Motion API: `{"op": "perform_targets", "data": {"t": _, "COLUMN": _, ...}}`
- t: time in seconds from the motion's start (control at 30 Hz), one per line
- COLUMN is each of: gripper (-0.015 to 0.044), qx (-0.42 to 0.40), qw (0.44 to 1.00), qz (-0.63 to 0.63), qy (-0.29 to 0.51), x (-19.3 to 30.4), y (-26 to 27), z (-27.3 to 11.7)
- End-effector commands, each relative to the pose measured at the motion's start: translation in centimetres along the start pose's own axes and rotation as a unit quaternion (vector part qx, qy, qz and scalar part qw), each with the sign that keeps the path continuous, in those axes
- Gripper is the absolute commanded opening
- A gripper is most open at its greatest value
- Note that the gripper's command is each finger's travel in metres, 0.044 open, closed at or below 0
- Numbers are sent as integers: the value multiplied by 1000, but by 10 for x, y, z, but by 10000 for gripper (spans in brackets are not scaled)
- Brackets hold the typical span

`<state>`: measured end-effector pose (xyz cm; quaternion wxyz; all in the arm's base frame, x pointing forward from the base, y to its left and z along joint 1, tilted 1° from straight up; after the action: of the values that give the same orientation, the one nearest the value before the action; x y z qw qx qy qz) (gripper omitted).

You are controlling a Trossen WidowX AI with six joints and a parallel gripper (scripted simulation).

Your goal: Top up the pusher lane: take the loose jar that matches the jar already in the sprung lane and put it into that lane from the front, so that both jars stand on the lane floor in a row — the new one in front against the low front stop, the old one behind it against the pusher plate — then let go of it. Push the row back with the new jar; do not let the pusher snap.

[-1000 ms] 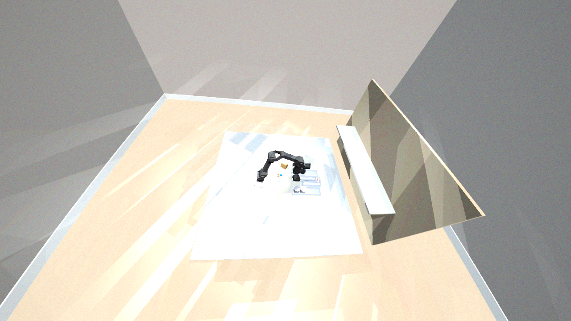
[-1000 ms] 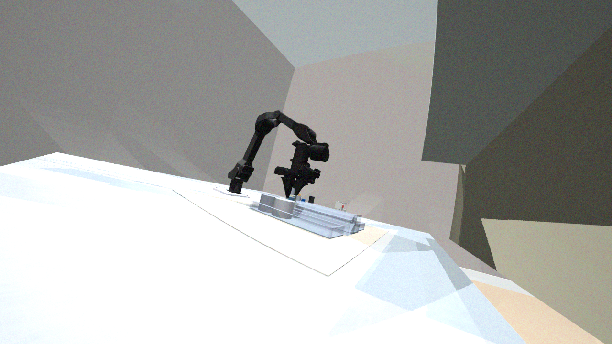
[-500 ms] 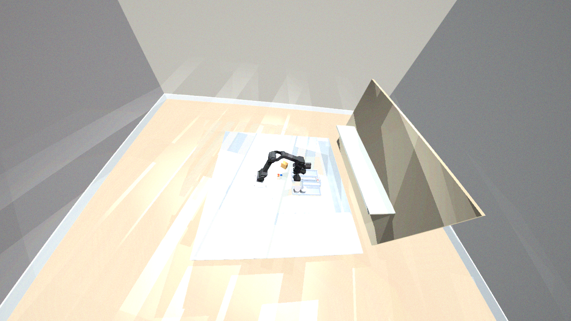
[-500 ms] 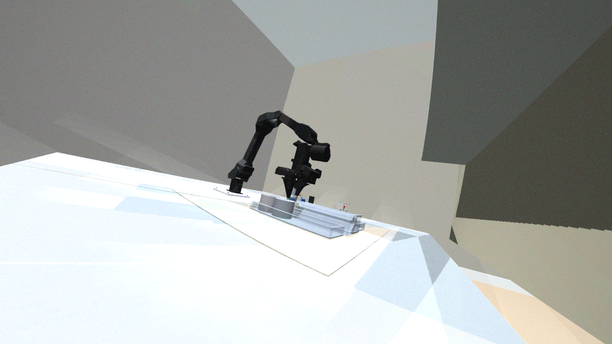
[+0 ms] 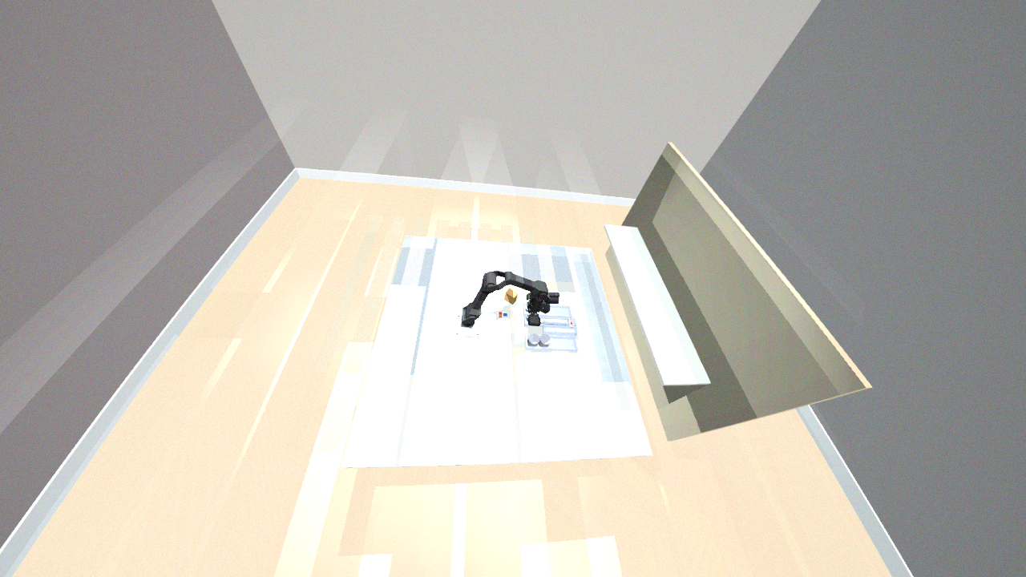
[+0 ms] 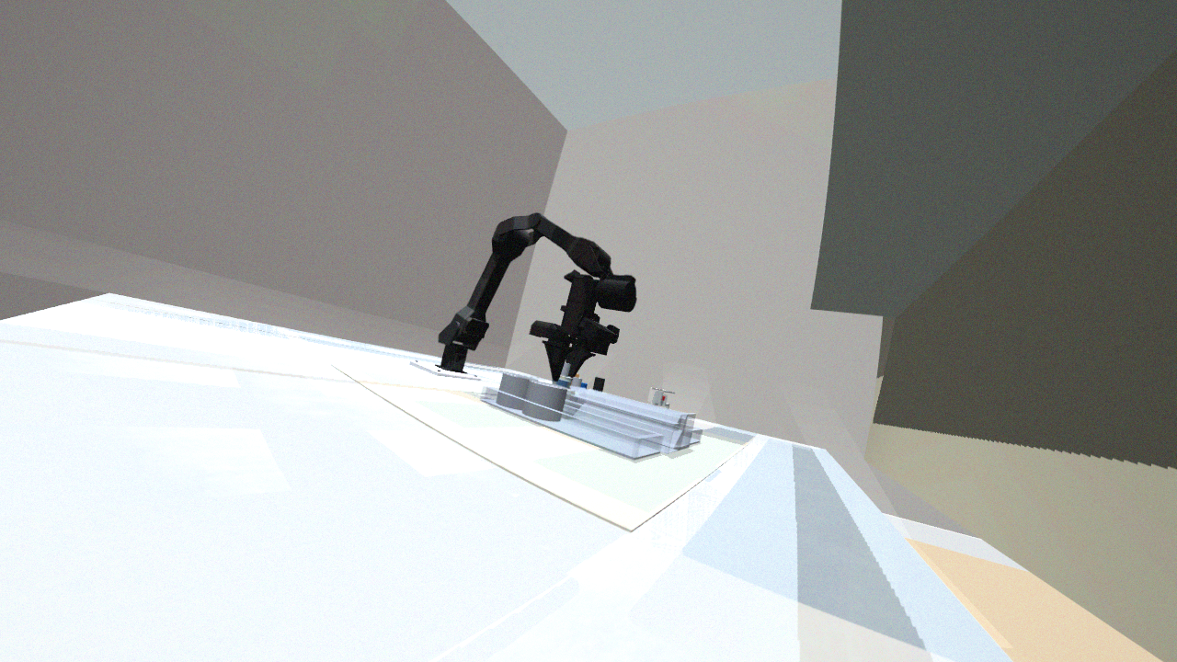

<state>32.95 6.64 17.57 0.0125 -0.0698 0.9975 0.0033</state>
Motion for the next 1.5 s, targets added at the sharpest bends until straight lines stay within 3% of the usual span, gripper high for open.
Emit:
{"op": "perform_targets", "data": {"t": 0.0, "gripper": 0, "qx": 0, "qw": 1000, "qz": -1, "qy": -14, "x": -4, "y": 0, "z": -2}}
{"op": "perform_targets", "data": {"t": 1.47, "gripper": 0, "qx": 0, "qw": 1000, "qz": -1, "qy": -14, "x": -7, "y": -1, "z": 2}}
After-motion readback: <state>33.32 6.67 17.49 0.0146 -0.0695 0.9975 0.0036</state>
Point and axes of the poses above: the point midway between the two fingers, 35 mm back from their tips, its own z axis out along the fingers, its own y axis across the jaws, x = y × z, the point moved 8 cm from there along -z, back along the fingers, and after that the axes turned 1 degree about -z, right-handed, at the moved point
